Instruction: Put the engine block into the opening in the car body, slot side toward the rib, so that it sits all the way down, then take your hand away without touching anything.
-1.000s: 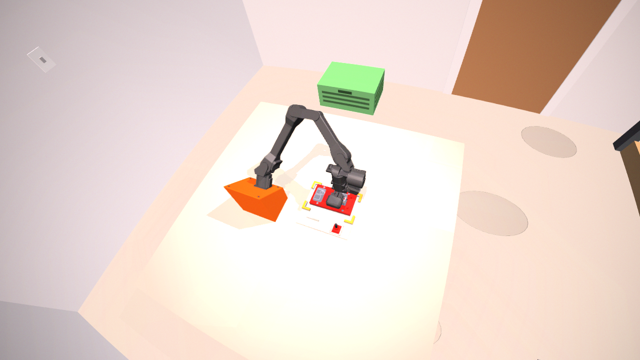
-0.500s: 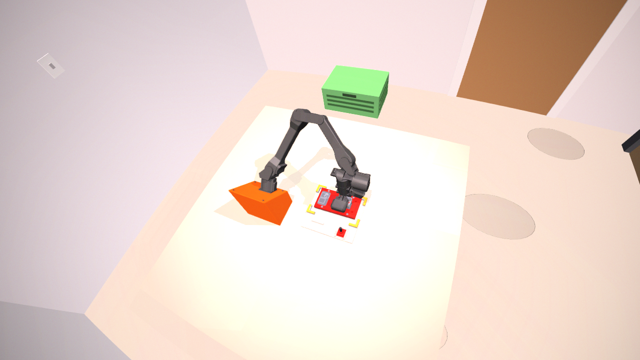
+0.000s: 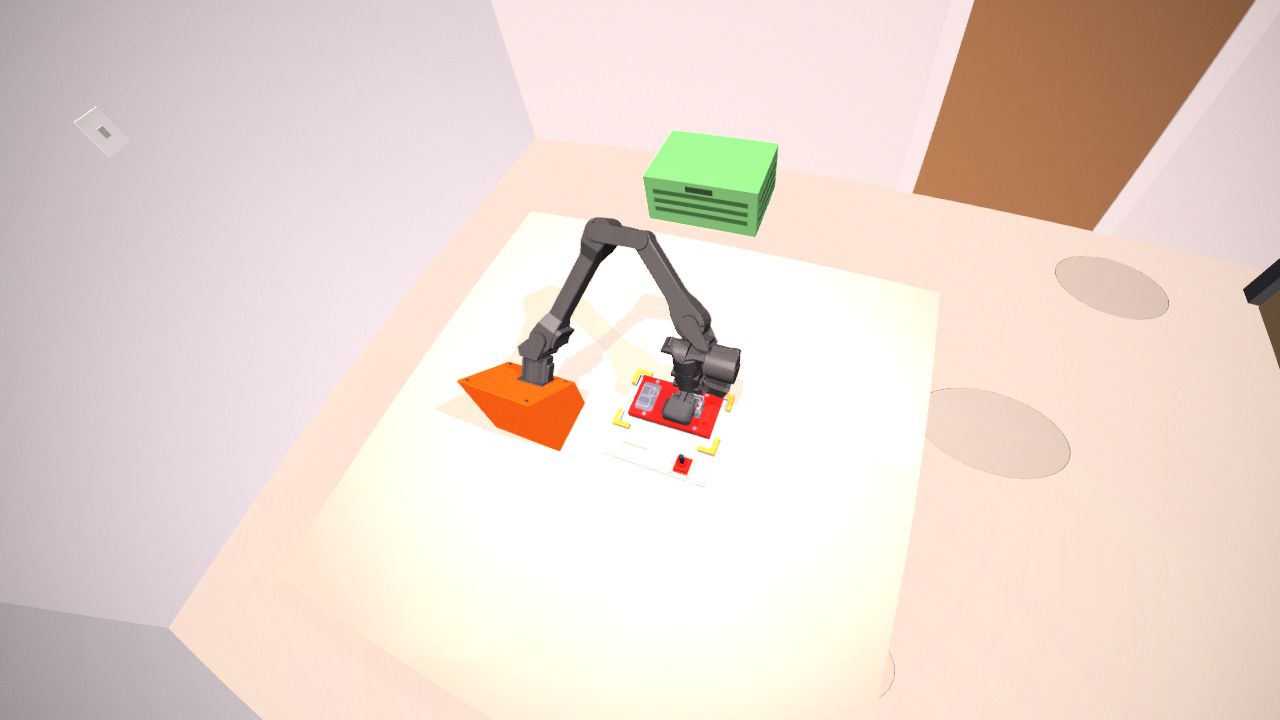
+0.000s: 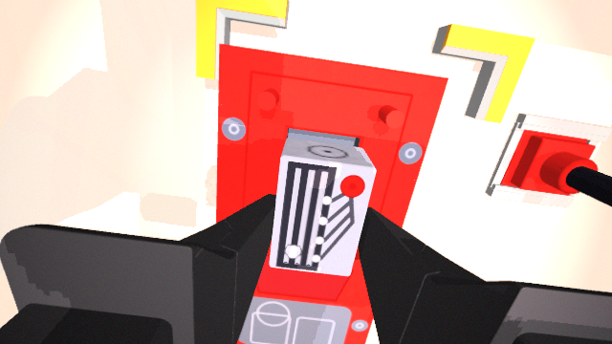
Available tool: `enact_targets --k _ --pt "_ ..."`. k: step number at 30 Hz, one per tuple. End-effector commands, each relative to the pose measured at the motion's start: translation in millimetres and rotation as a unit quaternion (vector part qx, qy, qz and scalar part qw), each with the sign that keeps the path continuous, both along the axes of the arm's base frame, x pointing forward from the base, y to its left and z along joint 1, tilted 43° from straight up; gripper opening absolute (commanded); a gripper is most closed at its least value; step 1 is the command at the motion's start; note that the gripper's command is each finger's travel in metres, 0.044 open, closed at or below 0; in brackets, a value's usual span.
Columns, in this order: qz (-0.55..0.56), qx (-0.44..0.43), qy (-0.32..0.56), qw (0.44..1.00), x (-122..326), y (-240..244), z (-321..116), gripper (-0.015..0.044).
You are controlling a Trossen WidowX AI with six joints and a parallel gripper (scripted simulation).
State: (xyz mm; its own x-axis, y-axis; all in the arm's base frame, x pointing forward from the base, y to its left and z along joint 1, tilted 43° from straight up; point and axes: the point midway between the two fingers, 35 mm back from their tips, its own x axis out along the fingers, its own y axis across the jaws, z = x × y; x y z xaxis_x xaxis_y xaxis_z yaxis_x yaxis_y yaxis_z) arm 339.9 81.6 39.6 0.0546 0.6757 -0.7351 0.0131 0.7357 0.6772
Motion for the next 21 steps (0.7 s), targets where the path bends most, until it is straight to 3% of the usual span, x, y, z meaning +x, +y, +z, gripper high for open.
enact_targets --k 1,21 --pt "-0.001 0.002 0.001 1.000 0.1 0.8 -0.5 0.0158" --pt "-0.002 0.002 0.001 1.000 0.3 2.9 -2.6 0.0158"
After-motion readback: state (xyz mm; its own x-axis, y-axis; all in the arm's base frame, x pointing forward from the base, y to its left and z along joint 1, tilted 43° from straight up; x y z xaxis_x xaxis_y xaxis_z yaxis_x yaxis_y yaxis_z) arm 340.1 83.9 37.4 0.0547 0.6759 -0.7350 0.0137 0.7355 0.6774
